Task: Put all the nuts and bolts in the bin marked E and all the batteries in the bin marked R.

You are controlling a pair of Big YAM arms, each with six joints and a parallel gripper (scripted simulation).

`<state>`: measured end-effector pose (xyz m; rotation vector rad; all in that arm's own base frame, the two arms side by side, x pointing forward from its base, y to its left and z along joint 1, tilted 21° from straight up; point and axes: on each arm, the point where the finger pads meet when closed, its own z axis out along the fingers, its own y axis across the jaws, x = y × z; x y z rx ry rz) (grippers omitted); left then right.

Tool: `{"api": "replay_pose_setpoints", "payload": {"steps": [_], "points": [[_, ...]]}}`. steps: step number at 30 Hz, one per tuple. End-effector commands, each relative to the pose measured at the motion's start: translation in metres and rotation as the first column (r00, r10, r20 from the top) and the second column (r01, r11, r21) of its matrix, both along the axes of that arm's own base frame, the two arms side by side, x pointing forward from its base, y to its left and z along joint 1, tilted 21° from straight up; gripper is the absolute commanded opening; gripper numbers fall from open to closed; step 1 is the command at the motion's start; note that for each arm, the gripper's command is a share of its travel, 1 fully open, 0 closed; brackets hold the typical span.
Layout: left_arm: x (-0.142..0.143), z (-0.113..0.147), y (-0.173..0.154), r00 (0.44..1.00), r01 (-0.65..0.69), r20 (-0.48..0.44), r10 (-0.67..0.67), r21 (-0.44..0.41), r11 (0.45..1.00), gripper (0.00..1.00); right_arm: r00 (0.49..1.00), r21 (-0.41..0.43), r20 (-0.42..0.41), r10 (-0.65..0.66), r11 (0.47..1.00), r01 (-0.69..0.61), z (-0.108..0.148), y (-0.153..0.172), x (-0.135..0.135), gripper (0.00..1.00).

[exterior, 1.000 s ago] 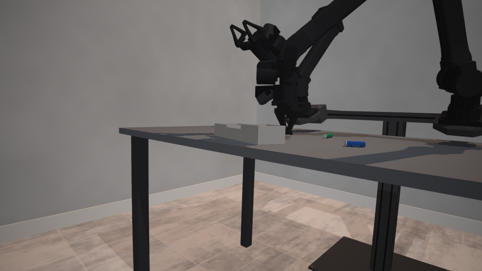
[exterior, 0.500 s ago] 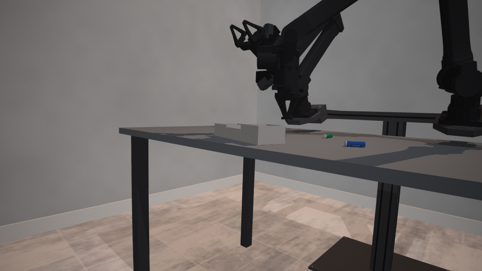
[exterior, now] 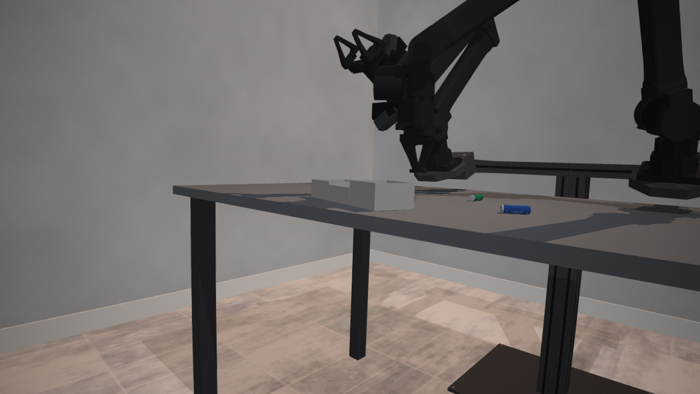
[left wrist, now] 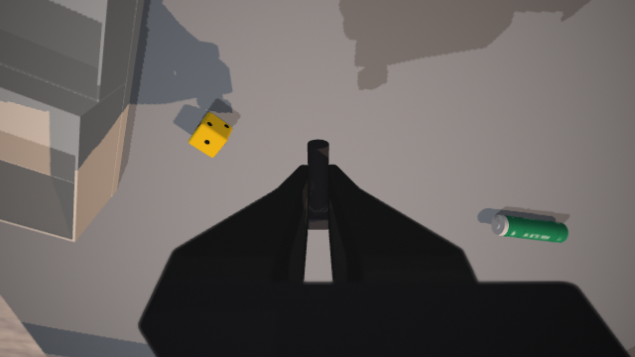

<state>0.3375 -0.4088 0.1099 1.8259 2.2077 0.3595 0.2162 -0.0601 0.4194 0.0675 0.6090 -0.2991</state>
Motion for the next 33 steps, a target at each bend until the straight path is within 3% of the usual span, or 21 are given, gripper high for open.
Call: {"api": "replay_pose_setpoints", "payload": {"steps": [1, 5, 6, 15, 19, 22, 30, 33], "points": [[0.001, 0.042, -0.021, 0.999, -0.001, 0.043, 0.004, -0.067, 0.998, 0.10, 1.000, -0.004, 0.020, -0.005, 1.000, 0.005, 0.003, -0.001, -0.006, 1.00], [0.001, 0.033, -0.022, 0.999, -0.002, 0.033, 0.003, -0.052, 0.999, 0.10, 1.000, -0.004, 0.020, -0.005, 1.000, 0.005, 0.003, -0.001, -0.006, 1.00], [0.005, 0.021, -0.020, 1.000, -0.010, 0.024, 0.011, -0.038, 0.999, 0.10, 1.000, -0.004, 0.020, -0.005, 1.000, 0.005, 0.003, -0.001, -0.006, 1.00], [0.058, 0.037, -0.025, 1.000, -0.010, 0.019, 0.011, -0.026, 1.000, 0.10, 1.000, -0.004, 0.020, -0.005, 1.000, 0.005, 0.003, -0.001, -0.006, 1.00], [0.080, 0.045, -0.032, 0.979, -0.203, 0.012, 0.205, -0.102, 0.974, 0.10, 1.000, -0.004, 0.020, -0.005, 1.000, 0.005, 0.003, -0.001, -0.006, 1.00], [0.085, 0.047, -0.033, 0.973, -0.226, 0.010, 0.229, -0.110, 0.968, 0.10, 1.000, -0.004, 0.020, -0.005, 1.000, 0.005, 0.003, -0.001, -0.006, 1.00], [0.129, 0.064, -0.046, 0.903, -0.425, -0.016, 0.430, -0.190, 0.885, 0.10, 1.000, -0.004, 0.020, -0.005, 1.000, 0.005, 0.003, -0.001, -0.006, 1.00], [0.131, 0.064, -0.046, 0.873, -0.481, -0.026, 0.488, -0.217, 0.849, 0.10, 1.000, -0.004, 0.020, -0.005, 1.000, 0.005, 0.003, -0.001, -0.006, 1.00]]}}
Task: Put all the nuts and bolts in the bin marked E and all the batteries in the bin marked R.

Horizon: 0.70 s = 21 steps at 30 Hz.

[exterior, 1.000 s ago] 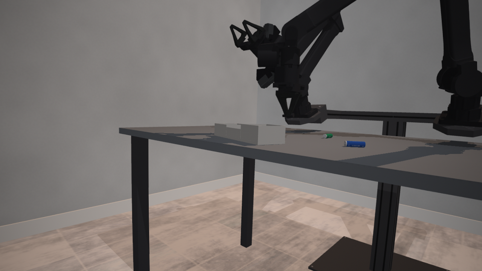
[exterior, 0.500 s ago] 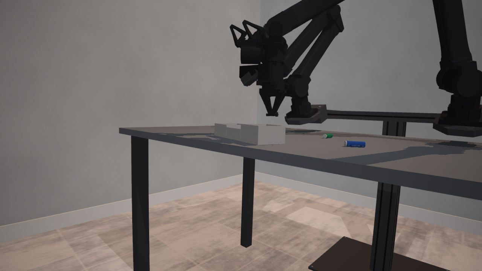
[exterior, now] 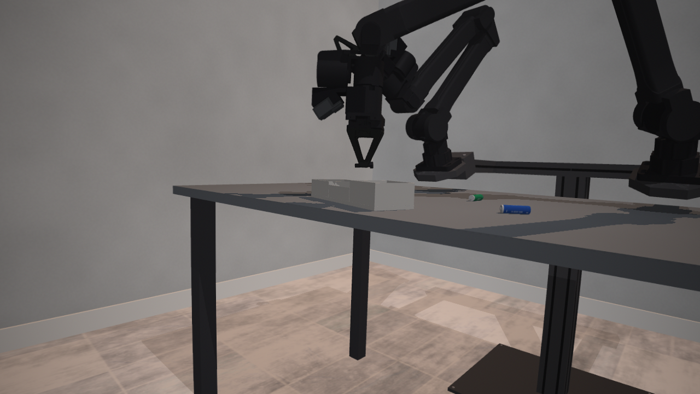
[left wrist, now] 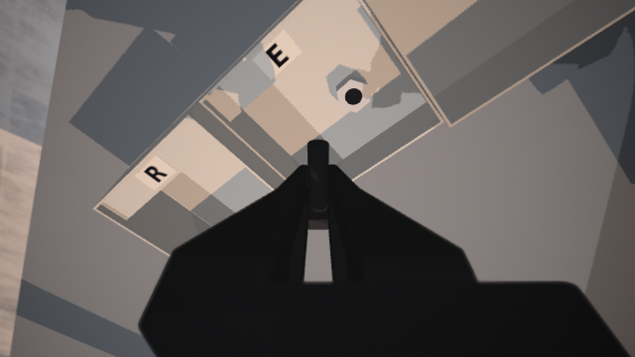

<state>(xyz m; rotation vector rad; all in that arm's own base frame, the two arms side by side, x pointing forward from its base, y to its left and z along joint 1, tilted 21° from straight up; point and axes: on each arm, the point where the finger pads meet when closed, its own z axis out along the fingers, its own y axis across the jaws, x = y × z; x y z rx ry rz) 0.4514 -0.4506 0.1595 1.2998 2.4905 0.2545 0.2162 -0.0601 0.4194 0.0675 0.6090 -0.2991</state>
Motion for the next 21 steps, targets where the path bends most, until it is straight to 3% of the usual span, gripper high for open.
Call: {"api": "replay_pose_setpoints", "payload": {"steps": [1, 3, 9, 12, 15, 21], "points": [[0.012, 0.015, -0.008, 0.990, -0.144, 0.006, 0.144, -0.065, 0.987, 0.10, 1.000, -0.004, 0.020, -0.005, 1.000, 0.005, 0.003, -0.001, -0.006, 1.00], [0.003, 0.015, -0.018, 0.981, -0.192, 0.002, 0.193, -0.086, 0.978, 0.10, 1.000, -0.004, 0.020, -0.005, 1.000, 0.005, 0.003, -0.001, -0.006, 1.00], [0.010, 0.015, -0.011, 0.947, -0.320, -0.016, 0.320, -0.124, 0.939, 0.10, 1.000, -0.004, 0.020, -0.005, 1.000, 0.005, 0.003, -0.001, -0.006, 1.00], [0.014, 0.030, -0.015, 0.926, -0.375, -0.023, 0.377, -0.157, 0.914, 0.10, 1.000, -0.004, 0.020, -0.005, 1.000, 0.005, 0.003, -0.001, -0.006, 1.00], [0.003, 0.010, -0.002, 0.897, -0.440, -0.036, 0.441, -0.168, 0.882, 0.10, 1.000, -0.004, 0.020, -0.005, 1.000, 0.005, 0.003, -0.001, -0.006, 1.00], [0.003, 0.012, -0.001, 0.831, -0.550, -0.056, 0.553, -0.220, 0.805, 0.10, 1.000, -0.004, 0.020, -0.005, 1.000, 0.005, 0.003, -0.001, -0.006, 1.00]]}}
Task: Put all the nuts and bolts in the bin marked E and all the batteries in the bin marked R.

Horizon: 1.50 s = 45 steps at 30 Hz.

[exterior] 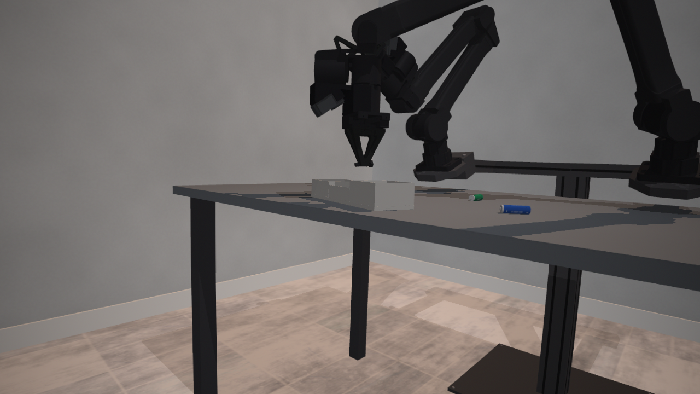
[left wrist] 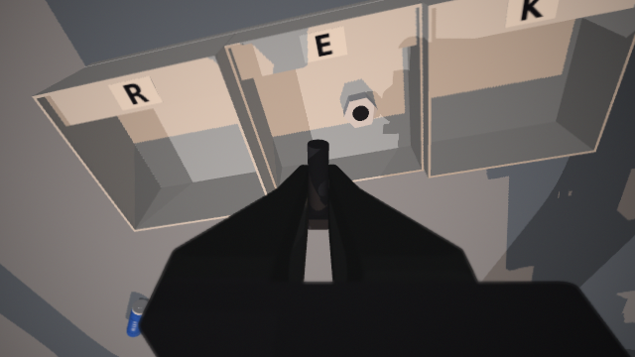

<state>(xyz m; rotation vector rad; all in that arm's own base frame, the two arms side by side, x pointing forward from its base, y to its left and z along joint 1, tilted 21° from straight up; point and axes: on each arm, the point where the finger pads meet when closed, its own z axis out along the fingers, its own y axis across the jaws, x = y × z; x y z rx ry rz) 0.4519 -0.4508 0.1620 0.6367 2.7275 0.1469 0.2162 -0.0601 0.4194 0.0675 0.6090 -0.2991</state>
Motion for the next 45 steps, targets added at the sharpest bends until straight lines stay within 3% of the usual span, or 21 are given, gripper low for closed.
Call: {"api": "replay_pose_setpoints", "payload": {"steps": [1, 5, 23, 26, 37, 45], "points": [[0.003, 0.010, -0.001, 0.993, -0.118, 0.020, 0.119, -0.064, 0.991, 0.10, 1.000, -0.004, 0.020, -0.005, 1.000, 0.005, 0.003, -0.001, -0.006, 1.00], [0.002, 0.015, 0.000, 0.979, -0.201, 0.027, 0.205, -0.109, 0.974, 0.10, 1.000, -0.004, 0.020, -0.005, 1.000, 0.005, 0.003, -0.001, -0.006, 1.00], [0.005, 0.015, -0.006, 0.981, -0.188, 0.023, 0.191, -0.104, 0.977, 0.10, 1.000, -0.004, 0.020, -0.005, 1.000, 0.005, 0.003, -0.001, -0.006, 1.00], [0.011, -0.016, 0.005, 0.976, -0.215, 0.004, 0.216, -0.073, 0.974, 0.10, 1.000, -0.004, 0.020, -0.005, 1.000, 0.005, 0.003, -0.001, -0.006, 1.00], [0.020, -0.027, 0.002, 0.977, -0.210, 0.011, 0.211, -0.086, 0.974, 0.10, 1.000, -0.004, 0.020, -0.005, 1.000, 0.005, 0.003, -0.001, -0.006, 1.00], [0.022, -0.049, 0.006, 0.981, -0.195, 0.003, 0.195, -0.067, 0.979, 0.10, 1.000, -0.004, 0.020, -0.005, 1.000, 0.005, 0.003, -0.001, -0.006, 1.00]]}}
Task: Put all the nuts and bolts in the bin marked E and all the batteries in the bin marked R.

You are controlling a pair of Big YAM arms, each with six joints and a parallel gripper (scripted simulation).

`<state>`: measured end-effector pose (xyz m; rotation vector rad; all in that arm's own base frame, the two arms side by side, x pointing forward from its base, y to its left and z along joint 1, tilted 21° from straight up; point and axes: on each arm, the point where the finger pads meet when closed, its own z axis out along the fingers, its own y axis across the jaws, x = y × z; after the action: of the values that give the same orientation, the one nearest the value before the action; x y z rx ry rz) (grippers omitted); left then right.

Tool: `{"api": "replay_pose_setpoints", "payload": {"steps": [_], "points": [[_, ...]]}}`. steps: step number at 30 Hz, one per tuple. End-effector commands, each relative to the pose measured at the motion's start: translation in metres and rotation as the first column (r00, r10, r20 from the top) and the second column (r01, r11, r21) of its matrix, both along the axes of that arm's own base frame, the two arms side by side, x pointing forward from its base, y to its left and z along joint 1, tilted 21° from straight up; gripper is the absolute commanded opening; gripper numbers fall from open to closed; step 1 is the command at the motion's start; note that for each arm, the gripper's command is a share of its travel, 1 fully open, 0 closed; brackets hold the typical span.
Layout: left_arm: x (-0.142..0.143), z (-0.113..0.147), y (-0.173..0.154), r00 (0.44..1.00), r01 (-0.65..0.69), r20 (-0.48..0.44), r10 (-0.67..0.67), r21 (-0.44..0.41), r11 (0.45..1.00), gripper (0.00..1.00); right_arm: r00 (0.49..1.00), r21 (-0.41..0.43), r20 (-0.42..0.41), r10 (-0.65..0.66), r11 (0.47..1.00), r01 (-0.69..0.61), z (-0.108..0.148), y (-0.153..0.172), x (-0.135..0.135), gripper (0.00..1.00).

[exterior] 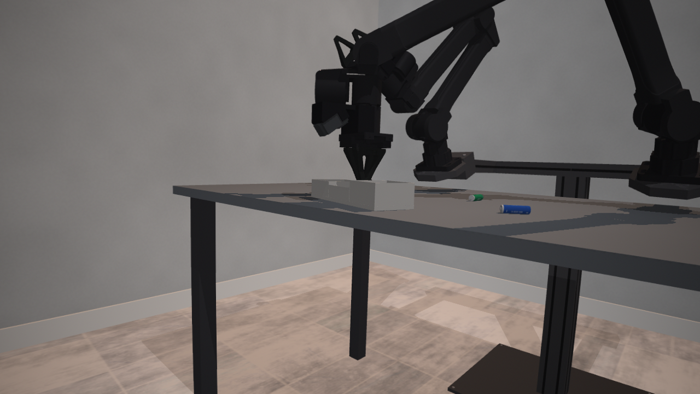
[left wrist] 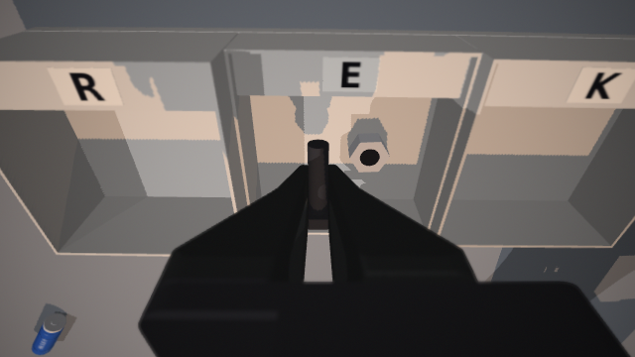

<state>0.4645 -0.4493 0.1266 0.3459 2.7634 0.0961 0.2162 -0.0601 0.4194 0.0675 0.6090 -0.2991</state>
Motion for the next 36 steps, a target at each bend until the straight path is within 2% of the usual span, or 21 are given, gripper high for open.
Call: {"api": "replay_pose_setpoints", "payload": {"steps": [1, 8, 9, 11, 17, 18, 35, 36], "points": [[0.010, -0.015, 0.005, 1.000, 0.000, -0.005, 0.000, 0.007, 1.000, 0.10, 1.000, -0.004, 0.020, -0.005, 1.000, 0.005, 0.003, -0.001, -0.006, 1.00], [0.013, -0.025, 0.005, 1.000, 0.000, -0.005, 0.000, 0.007, 1.000, 0.10, 1.000, -0.004, 0.020, -0.005, 1.000, 0.005, 0.003, -0.001, -0.006, 1.00], [0.022, -0.003, -0.006, 1.000, 0.003, 0.026, -0.002, -0.026, 1.000, 0.10, 1.000, -0.004, 0.020, -0.005, 1.000, 0.005, 0.003, -0.001, -0.006, 1.00], [0.022, 0.013, -0.010, 0.999, 0.007, 0.042, -0.005, -0.043, 0.999, 0.10, 1.000, -0.004, 0.020, -0.005, 1.000, 0.005, 0.003, -0.001, -0.006, 1.00], [0.012, 0.001, -0.007, 1.000, 0.005, 0.022, -0.004, -0.024, 1.000, 0.10, 1.000, -0.004, 0.020, -0.005, 1.000, 0.005, 0.003, -0.001, -0.006, 1.00], [0.012, 0.001, -0.007, 1.000, 0.005, 0.022, -0.004, -0.024, 1.000, 0.20, 1.000, -0.004, 0.020, -0.005, 1.000, 0.005, 0.003, -0.001, -0.006, 1.00], [0.022, 0.003, -0.008, 1.000, 0.004, 0.026, -0.004, -0.026, 1.000, 0.20, 1.000, -0.004, 0.020, -0.005, 1.000, 0.005, 0.003, -0.001, -0.006, 1.00], [0.019, 0.013, -0.008, 1.000, 0.007, 0.031, -0.007, -0.031, 1.000, 0.20, 1.000, -0.004, 0.020, -0.005, 1.000, 0.005, 0.003, -0.001, -0.006, 1.00]]}}
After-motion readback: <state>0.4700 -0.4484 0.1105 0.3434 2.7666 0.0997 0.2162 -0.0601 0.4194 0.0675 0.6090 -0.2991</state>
